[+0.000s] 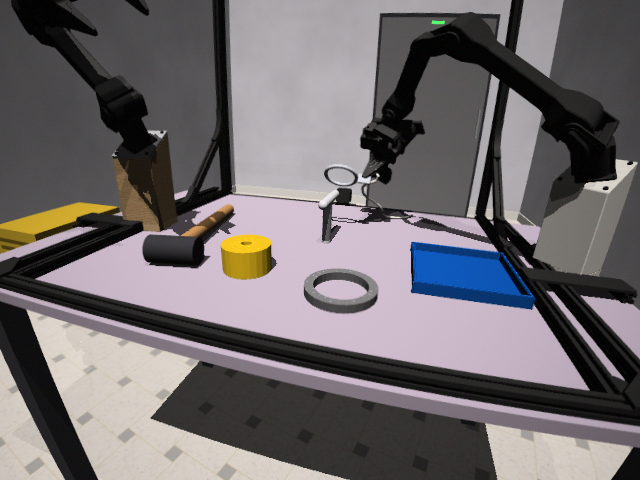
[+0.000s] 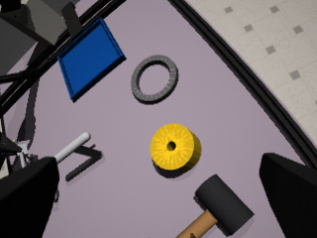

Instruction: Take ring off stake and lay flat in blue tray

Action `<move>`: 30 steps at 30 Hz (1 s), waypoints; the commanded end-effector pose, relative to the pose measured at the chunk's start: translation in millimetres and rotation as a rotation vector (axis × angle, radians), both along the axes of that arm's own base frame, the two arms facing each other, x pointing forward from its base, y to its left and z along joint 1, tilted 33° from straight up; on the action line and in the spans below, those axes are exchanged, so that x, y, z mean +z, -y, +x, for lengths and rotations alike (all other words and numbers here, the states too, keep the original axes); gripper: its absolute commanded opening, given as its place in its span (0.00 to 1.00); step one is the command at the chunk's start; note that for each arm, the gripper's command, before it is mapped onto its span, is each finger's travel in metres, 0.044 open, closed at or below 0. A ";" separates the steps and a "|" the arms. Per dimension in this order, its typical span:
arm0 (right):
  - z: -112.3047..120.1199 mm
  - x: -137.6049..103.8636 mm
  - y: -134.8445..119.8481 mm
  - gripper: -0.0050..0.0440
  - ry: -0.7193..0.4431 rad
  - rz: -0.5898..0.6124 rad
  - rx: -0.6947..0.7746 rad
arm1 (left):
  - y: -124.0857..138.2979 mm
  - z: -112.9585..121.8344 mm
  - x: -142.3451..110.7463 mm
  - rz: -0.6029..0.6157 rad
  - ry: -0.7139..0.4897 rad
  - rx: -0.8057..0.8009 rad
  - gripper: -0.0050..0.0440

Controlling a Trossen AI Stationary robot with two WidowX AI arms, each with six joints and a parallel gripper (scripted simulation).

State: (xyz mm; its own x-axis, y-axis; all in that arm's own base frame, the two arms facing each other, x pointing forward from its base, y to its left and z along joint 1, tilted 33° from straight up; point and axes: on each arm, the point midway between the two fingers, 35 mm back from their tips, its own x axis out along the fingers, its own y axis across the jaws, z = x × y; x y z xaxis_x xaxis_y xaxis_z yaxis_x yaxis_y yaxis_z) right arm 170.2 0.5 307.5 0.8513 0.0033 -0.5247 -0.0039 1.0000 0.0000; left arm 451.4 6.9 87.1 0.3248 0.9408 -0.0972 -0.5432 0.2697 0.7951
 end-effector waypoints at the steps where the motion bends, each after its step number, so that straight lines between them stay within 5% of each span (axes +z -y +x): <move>1: -0.2 -0.3 0.5 0.92 -0.002 0.000 -0.004 | 2.1 0.5 5.1 0.001 0.012 0.006 0.10; 30: -0.2 -0.3 0.5 0.92 -0.002 0.000 -0.004 | 5.7 -7.3 18.6 0.003 -0.003 0.001 0.10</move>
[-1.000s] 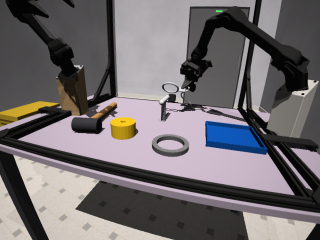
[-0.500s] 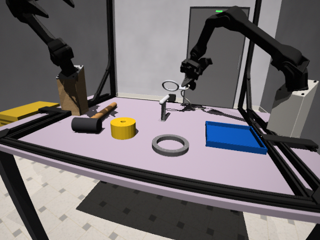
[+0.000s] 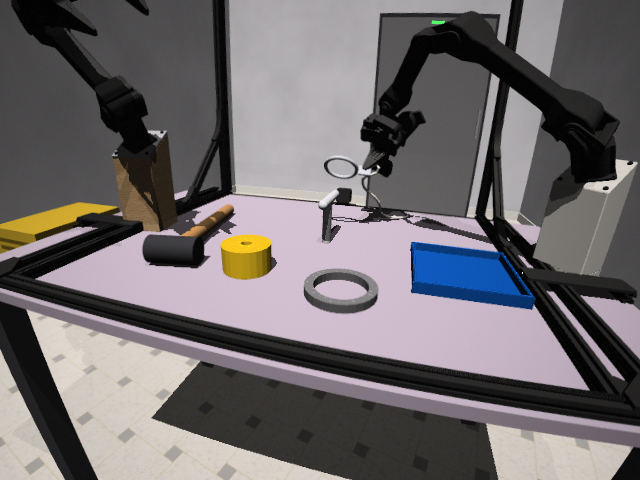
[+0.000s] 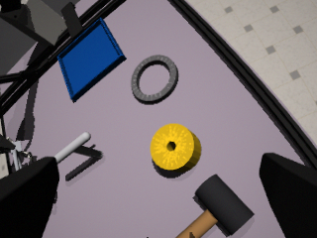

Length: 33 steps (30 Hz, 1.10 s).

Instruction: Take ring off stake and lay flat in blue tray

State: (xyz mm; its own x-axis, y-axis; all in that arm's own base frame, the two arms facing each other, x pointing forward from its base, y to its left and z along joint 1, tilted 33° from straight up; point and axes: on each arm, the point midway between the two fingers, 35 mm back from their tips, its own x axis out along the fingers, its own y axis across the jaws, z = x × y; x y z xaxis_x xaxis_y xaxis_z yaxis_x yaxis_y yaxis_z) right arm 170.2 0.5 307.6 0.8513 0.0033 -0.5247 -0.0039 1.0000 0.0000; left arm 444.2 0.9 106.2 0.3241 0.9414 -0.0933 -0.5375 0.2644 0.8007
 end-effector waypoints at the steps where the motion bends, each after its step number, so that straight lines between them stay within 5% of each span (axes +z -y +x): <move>1: -0.2 -0.3 0.5 0.92 -0.002 0.000 -0.004 | -0.8 -0.8 -0.4 -0.014 0.017 0.004 0.10; 33: -0.2 -0.3 0.5 0.92 -0.002 0.000 -0.004 | -19.3 -41.8 2.2 -0.472 0.658 0.277 0.10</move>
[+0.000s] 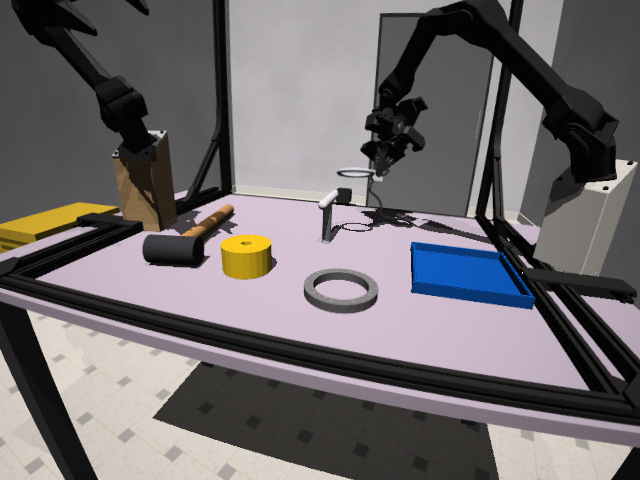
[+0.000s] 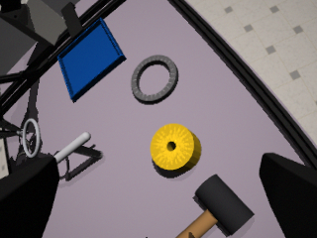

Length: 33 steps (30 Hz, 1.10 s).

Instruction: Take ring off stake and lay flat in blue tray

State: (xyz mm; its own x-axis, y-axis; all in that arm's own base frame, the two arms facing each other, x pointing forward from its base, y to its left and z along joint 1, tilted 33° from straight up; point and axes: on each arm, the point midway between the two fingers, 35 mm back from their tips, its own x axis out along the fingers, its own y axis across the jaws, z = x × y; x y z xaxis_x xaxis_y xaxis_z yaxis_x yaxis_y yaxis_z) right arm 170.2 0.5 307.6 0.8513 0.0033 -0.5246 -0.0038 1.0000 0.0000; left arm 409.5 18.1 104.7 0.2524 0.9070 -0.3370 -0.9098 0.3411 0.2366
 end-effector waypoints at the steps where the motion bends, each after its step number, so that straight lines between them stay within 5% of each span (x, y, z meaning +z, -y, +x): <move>1: -0.2 -0.3 0.5 0.92 -0.002 0.000 -0.004 | -2.5 -8.7 3.9 -0.071 0.104 0.089 0.10; 21: -0.2 -0.3 0.5 0.92 -0.002 0.000 -0.004 | -8.6 -46.4 6.2 -0.337 0.536 0.438 0.10; 33: -0.2 -0.3 0.5 0.92 -0.002 0.000 -0.004 | -9.2 -57.0 7.0 -0.389 0.644 0.544 0.10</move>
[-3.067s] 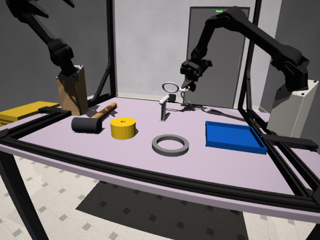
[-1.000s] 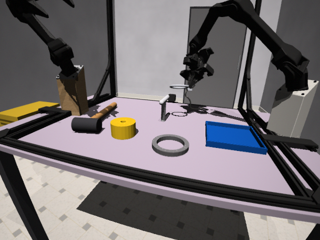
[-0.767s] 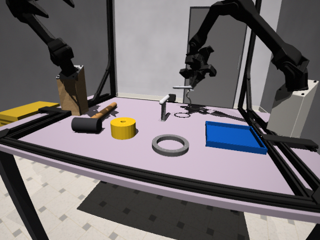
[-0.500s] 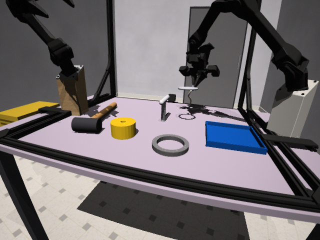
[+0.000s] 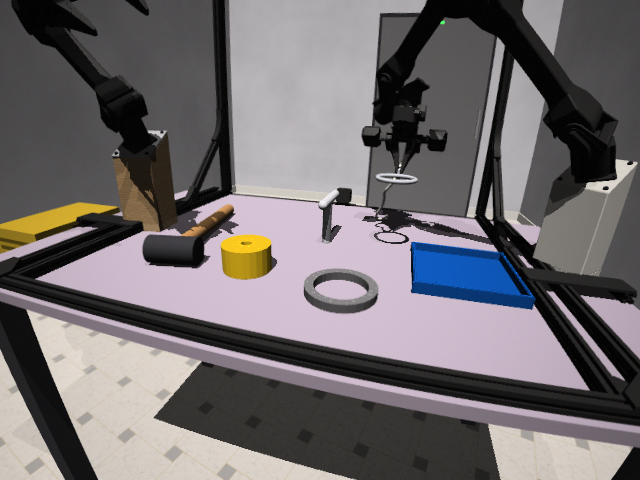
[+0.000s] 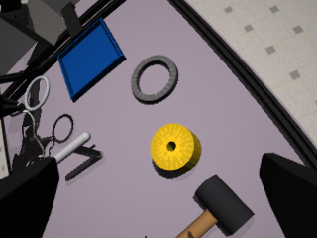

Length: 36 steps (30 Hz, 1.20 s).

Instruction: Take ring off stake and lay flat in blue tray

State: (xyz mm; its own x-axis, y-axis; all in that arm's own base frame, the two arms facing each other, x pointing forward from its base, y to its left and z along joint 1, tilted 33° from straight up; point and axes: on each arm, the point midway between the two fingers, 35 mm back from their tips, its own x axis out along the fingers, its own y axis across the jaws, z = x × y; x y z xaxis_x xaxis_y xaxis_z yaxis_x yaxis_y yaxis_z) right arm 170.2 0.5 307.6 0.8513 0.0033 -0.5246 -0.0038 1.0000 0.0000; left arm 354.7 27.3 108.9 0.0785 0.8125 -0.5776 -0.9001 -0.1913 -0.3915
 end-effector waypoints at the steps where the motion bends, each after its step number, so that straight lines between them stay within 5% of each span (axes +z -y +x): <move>1: -0.2 -0.3 0.5 0.92 -0.002 0.000 -0.004 | -0.1 -2.3 2.7 -0.012 0.025 0.029 0.10; 36: -0.2 -0.3 0.5 0.92 -0.002 0.000 -0.004 | -55.4 -58.0 -51.1 -0.025 0.024 0.029 0.10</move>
